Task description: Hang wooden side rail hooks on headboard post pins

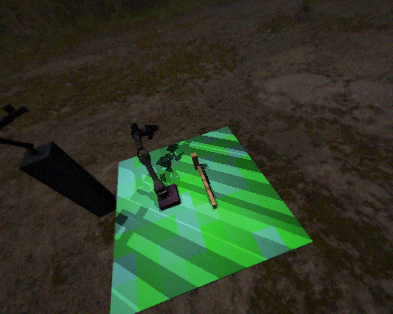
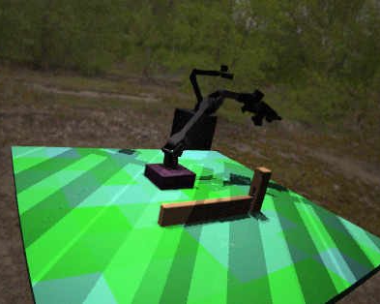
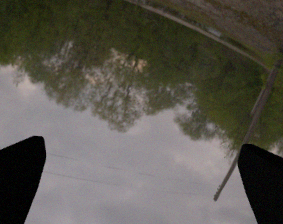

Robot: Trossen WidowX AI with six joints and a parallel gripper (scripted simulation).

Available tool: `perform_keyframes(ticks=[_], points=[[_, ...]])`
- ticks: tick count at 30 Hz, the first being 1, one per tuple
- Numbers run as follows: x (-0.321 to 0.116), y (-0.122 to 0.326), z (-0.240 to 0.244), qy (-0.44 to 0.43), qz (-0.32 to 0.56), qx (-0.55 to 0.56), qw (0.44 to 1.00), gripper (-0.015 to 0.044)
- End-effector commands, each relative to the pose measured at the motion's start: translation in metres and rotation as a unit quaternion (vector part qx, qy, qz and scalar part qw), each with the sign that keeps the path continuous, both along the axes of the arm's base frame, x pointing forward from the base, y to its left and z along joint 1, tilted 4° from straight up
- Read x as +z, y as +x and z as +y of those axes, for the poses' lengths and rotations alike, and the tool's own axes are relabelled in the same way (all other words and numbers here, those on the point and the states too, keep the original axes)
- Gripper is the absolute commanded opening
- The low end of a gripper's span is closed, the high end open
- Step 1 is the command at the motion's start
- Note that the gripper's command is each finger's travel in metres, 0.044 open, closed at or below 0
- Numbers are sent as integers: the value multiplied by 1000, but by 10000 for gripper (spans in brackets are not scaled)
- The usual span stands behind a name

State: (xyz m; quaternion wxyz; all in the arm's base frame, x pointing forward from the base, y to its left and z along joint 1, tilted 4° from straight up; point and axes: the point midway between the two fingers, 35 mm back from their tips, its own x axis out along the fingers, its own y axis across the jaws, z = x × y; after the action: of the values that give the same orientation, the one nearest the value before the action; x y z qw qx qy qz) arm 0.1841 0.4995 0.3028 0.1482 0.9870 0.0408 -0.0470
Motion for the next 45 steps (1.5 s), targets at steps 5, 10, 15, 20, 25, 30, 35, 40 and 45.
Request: perform_keyframes(ticks=[5,10,15,20,25,30,35,40,45], points=[[-6,16,-6,47,16,-4,999,440],[-20,53,-24,160,52,-18,986,440],[-36,86,-47,273,85,-36,957,440],[-52,115,-74,383,115,-56,915,440],[-62,131,-92,456,133,-70,877,440],[-72,145,-111,525,149,-84,834,440],[-87,159,-137,604,166,-104,773,440],[-103,169,-166,679,181,-126,700,440],[-110,171,-178,717,192,-132,657,440]])
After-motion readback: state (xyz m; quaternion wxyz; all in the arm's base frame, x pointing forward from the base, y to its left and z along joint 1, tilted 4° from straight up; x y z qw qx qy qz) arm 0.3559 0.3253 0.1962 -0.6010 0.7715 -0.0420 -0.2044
